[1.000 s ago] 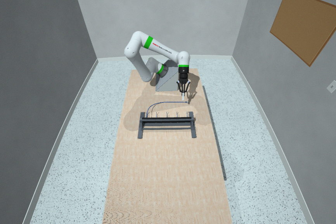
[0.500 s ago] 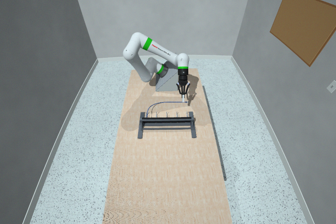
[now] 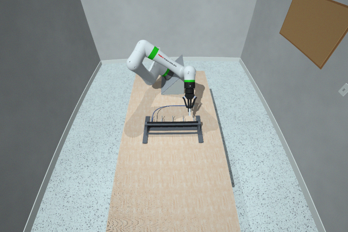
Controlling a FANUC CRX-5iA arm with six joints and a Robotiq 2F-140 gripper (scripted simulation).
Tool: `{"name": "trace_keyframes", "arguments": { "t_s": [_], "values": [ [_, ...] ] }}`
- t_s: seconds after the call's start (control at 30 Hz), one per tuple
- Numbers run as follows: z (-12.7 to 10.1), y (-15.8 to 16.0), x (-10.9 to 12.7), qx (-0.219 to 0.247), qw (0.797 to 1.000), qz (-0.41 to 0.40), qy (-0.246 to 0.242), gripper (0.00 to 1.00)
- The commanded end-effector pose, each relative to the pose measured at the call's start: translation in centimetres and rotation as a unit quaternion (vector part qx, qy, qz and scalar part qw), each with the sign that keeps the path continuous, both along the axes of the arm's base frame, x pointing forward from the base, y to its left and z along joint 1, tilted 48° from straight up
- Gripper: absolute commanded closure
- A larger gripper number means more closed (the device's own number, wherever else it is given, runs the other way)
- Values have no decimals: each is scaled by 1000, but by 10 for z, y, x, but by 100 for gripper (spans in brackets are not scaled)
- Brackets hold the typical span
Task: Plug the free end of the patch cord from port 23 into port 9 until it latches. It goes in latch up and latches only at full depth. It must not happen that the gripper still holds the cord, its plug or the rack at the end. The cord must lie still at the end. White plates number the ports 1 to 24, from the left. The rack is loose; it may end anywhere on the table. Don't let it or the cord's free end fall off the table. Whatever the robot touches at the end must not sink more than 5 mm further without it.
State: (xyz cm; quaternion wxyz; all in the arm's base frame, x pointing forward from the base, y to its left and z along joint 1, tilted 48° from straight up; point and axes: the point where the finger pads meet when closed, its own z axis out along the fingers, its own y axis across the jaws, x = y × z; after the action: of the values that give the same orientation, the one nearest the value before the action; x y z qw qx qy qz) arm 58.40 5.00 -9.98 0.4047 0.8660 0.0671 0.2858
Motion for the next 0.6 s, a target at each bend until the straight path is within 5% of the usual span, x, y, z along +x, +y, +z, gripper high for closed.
{"name": "trace_keyframes", "arguments": {
  "t_s": [0.0,0.57],
  "values": [
    [-12,-14,17,1,1000,3,-3,100],
    [-13,-16,18,1,1000,3,-3,100]
  ]
}}
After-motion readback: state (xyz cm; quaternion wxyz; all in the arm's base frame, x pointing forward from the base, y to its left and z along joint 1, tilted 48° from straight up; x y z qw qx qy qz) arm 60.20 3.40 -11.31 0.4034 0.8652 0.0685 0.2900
